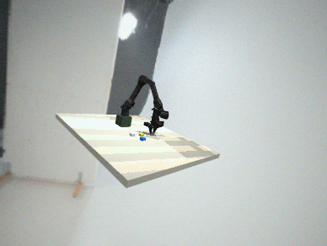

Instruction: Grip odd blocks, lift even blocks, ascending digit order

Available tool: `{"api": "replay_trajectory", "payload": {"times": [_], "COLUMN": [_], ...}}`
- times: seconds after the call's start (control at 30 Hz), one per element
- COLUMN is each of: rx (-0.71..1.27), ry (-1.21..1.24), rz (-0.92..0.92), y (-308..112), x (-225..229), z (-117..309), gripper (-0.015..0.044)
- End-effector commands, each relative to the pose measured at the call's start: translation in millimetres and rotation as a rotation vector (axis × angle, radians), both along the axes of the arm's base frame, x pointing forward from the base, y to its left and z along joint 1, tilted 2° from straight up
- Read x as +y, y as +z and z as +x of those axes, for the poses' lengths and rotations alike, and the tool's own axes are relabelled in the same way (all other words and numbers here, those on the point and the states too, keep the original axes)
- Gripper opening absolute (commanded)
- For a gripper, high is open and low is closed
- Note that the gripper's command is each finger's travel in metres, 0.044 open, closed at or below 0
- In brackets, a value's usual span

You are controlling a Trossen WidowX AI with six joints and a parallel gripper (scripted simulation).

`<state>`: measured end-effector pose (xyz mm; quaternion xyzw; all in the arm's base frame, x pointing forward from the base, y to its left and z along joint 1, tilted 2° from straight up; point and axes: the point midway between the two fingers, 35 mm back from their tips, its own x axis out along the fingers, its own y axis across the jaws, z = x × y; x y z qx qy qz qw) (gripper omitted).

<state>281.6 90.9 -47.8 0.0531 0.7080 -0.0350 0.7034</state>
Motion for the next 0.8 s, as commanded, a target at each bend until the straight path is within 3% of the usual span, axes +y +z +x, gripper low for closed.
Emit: {"api": "replay_trajectory", "payload": {"times": [0.0, 0.77], "rx": [-0.001, -0.001], "ry": [-0.003, -0.003], "rz": [0.001, 0.001], "y": [-0.4, 14.7], "x": [0.1, -0.3], "z": [0.0, 0.3], "gripper": [0.0120, 0.0120]}}
